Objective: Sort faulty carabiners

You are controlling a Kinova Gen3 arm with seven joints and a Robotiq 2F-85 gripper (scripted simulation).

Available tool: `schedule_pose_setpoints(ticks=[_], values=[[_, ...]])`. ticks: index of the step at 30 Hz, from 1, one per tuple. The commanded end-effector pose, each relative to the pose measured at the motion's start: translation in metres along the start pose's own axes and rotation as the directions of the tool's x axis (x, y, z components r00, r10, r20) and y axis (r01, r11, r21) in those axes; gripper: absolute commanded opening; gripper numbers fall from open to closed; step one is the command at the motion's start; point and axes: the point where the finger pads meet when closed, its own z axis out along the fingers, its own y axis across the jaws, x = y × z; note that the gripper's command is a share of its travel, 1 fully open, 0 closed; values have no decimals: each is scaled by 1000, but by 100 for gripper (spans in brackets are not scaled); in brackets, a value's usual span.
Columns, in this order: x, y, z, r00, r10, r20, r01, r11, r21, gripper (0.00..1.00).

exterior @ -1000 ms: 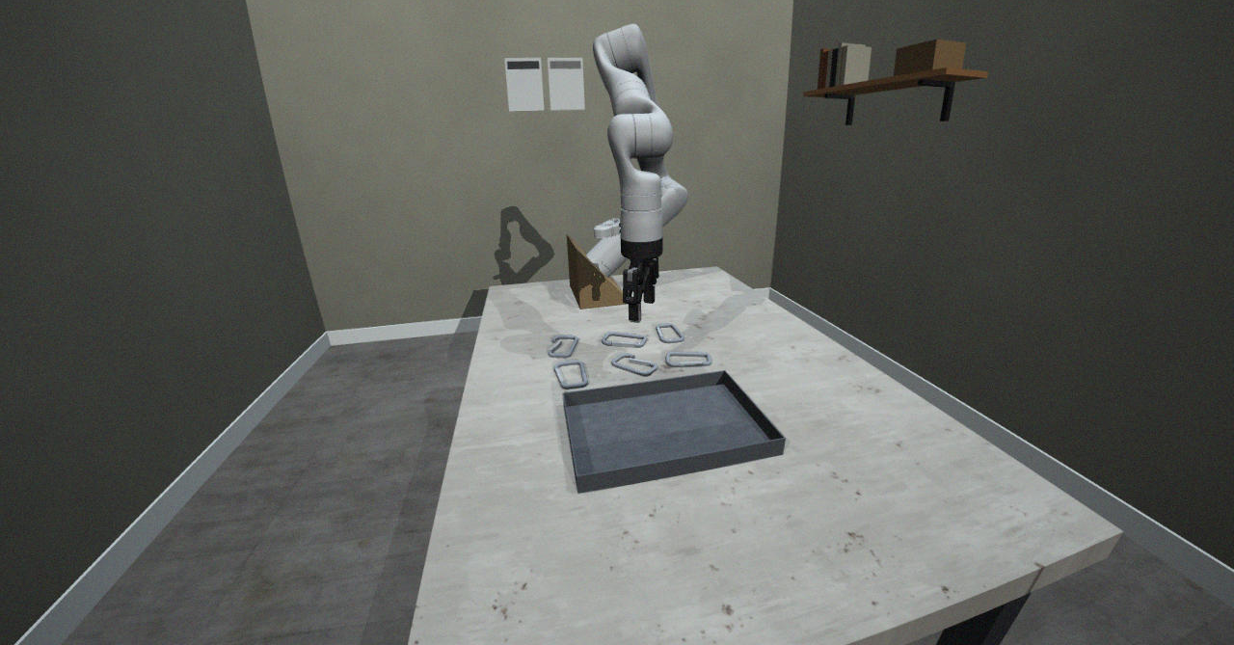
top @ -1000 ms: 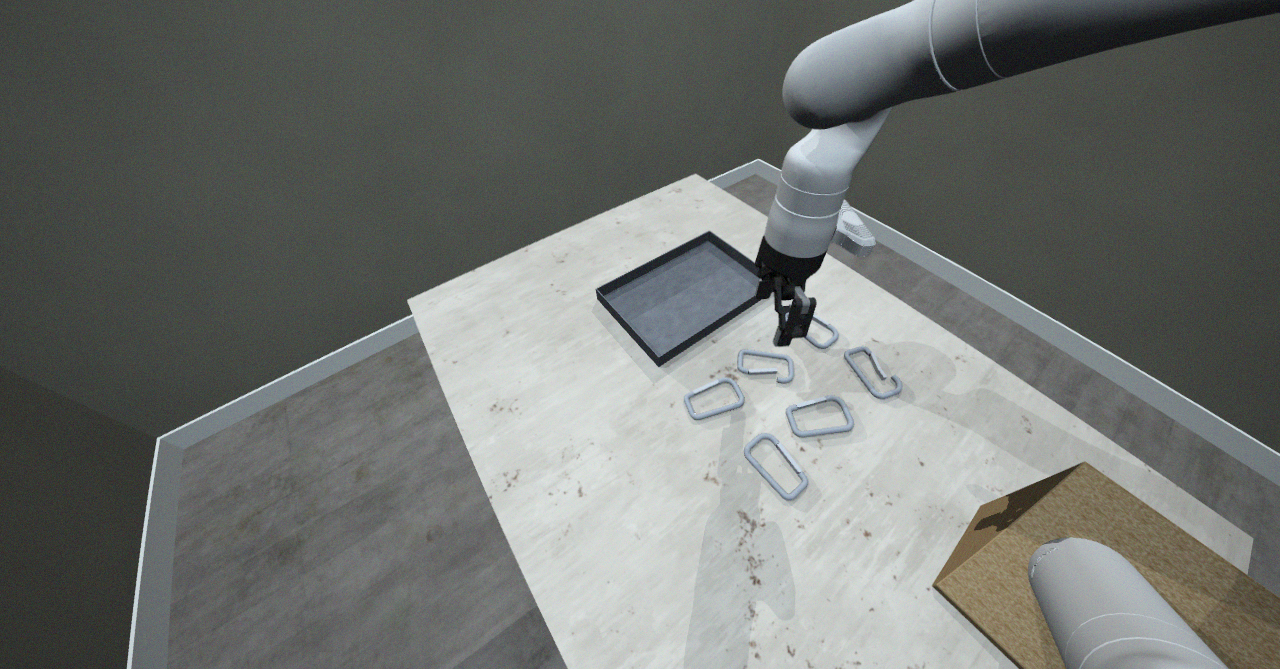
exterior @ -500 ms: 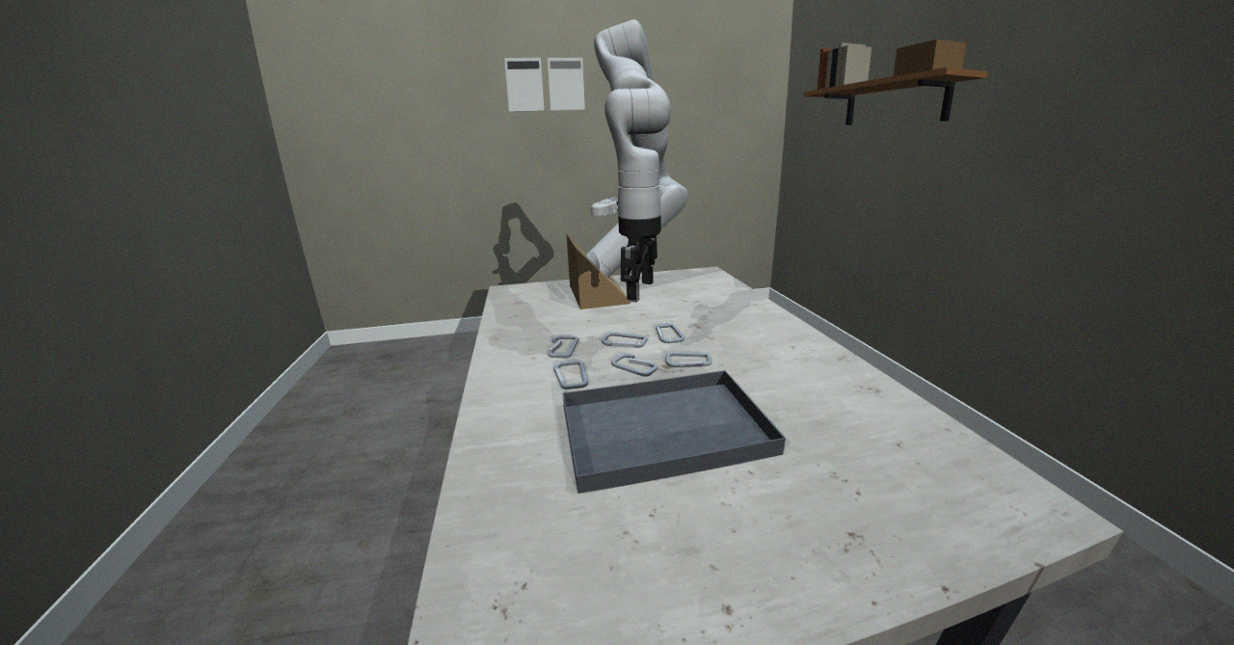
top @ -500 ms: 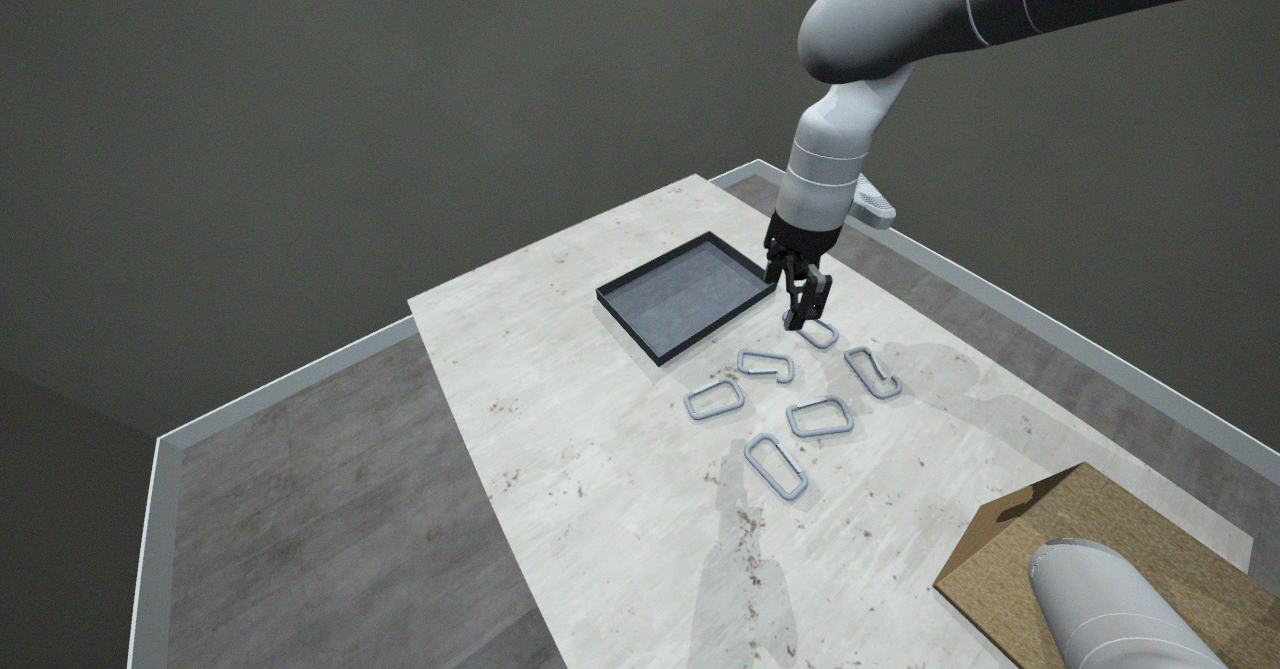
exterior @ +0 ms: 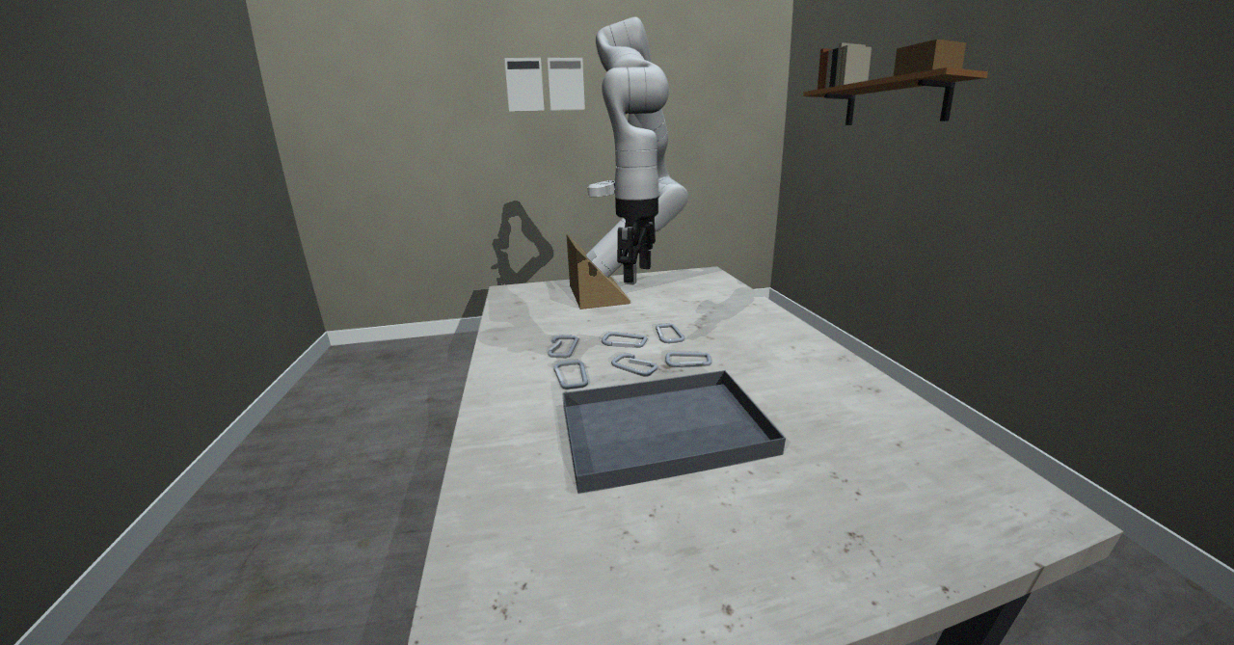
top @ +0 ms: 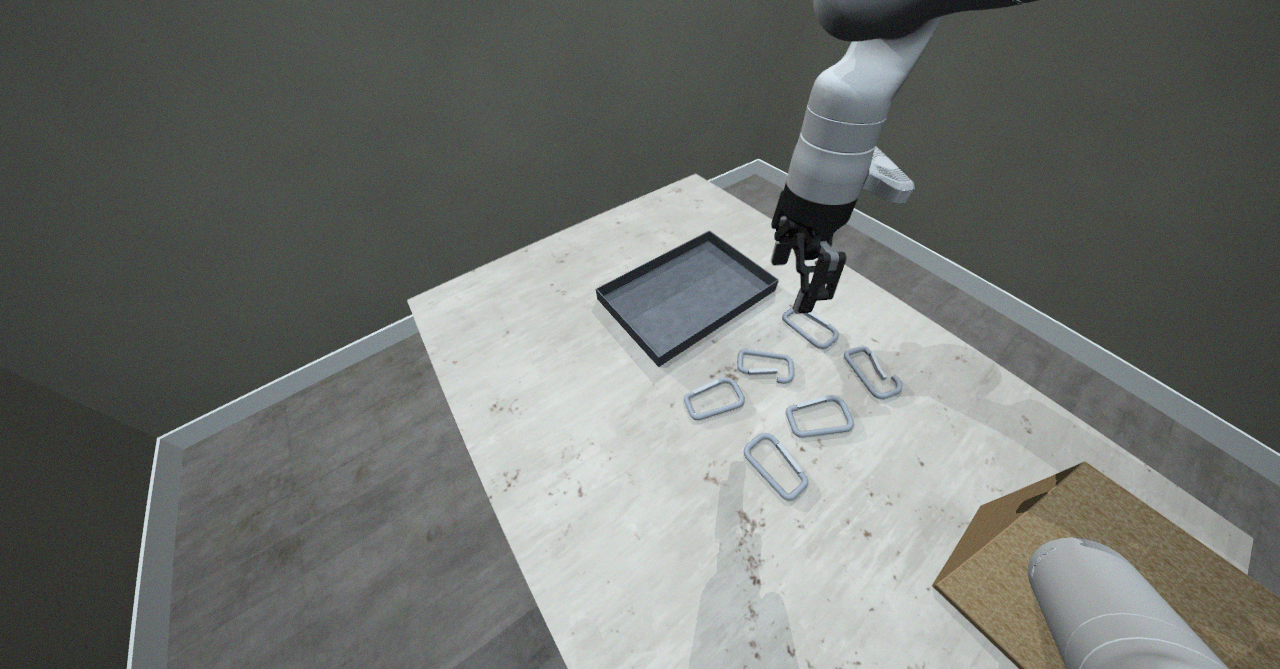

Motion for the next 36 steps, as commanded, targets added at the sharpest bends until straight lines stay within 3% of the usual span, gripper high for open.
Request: schedule_pose_setpoints(ticks=[1, 13, 14, 30, 31, 36], values=[[5, -1, -42, 1000, 4, 2, -4, 1000, 16, 100], [5, -1, -42, 1000, 4, 2, -4, 1000, 16, 100], [10, 2, -91, 1000, 4, 1, -4, 1000, 15, 100], [10, 2, -91, 1000, 4, 1, -4, 1000, 15, 100], [10, 3, -91, 962, -272, -4, 272, 962, 16, 100], [10, 3, -91, 941, -339, -6, 339, 941, 16, 100]])
